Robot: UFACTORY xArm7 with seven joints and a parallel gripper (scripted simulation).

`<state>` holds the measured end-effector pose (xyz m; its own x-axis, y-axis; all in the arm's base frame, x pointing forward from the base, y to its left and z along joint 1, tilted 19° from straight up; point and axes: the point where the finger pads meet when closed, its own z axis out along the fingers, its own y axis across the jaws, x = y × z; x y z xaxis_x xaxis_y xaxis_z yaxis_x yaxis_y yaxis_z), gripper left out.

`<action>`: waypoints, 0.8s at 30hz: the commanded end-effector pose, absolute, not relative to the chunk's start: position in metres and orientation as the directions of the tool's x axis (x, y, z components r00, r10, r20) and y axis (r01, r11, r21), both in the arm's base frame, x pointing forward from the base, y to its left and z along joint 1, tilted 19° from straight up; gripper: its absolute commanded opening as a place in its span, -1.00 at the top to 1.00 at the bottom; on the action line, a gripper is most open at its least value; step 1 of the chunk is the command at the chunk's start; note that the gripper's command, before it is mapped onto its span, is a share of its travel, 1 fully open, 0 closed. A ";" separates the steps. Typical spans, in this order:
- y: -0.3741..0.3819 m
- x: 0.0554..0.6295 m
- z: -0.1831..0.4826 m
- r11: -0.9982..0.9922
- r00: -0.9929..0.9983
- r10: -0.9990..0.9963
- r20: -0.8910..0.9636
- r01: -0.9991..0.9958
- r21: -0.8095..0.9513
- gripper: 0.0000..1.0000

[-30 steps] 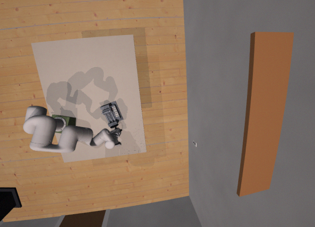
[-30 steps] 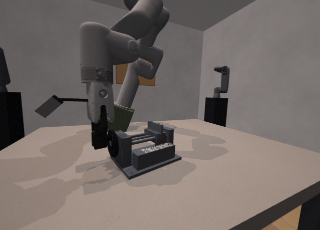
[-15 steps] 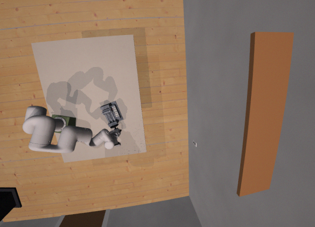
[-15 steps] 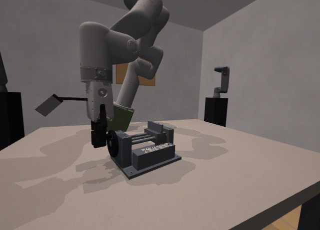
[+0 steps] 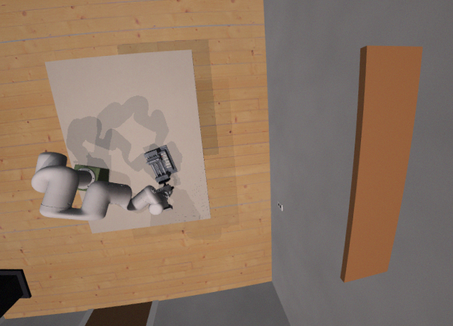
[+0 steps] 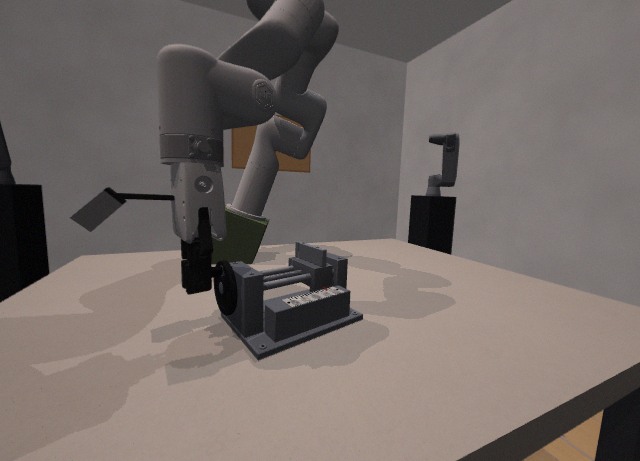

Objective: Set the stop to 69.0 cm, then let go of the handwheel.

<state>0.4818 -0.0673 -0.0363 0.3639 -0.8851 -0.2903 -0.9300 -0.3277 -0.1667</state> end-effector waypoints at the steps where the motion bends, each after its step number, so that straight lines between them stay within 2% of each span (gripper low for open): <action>1: -0.069 0.482 -0.035 -0.326 0.363 -0.886 -0.287 -0.930 -0.170 0.88; 24: -0.073 0.469 -0.039 -0.326 0.363 -0.886 -0.287 -0.930 -0.170 0.88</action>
<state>0.4710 -0.0706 -0.0393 0.3646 -0.8850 -0.2897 -0.9297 -0.3281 -0.1676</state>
